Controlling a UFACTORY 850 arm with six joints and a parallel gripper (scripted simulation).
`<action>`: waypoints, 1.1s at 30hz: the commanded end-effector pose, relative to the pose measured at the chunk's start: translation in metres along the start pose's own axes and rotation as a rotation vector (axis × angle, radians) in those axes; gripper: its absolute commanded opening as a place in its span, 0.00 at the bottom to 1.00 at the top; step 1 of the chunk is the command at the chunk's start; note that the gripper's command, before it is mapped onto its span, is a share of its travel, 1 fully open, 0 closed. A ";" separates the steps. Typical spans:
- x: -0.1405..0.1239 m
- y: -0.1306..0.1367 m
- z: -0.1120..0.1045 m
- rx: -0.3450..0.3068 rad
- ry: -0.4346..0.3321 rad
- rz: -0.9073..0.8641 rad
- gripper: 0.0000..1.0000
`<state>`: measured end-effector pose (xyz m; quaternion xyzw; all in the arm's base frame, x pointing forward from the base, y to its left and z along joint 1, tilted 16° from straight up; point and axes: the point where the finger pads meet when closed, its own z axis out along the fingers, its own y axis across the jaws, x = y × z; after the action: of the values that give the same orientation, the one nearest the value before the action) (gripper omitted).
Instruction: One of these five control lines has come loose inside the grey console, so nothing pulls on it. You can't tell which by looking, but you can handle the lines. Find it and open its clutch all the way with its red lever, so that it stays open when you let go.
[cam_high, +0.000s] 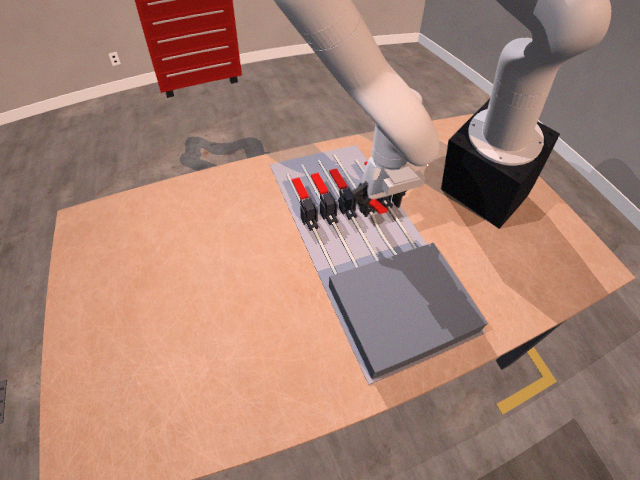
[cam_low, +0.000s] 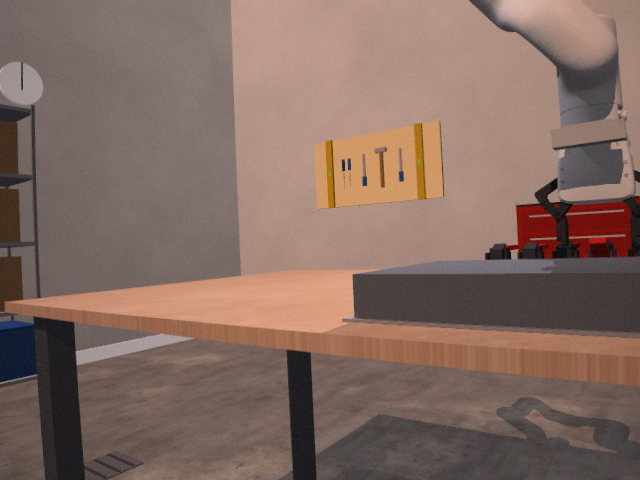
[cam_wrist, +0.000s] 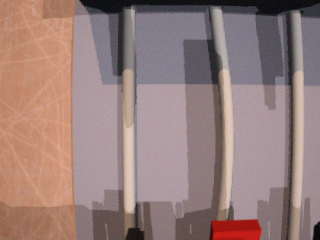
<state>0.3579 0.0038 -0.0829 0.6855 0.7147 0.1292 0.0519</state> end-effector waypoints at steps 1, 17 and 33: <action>0.000 0.000 -0.019 0.000 0.000 0.000 1.00; 0.000 0.000 -0.068 0.000 0.000 0.000 1.00; 0.000 0.000 -0.082 0.000 0.000 0.000 1.00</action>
<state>0.3377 -0.0054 -0.0057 0.6854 0.7147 0.1292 0.0521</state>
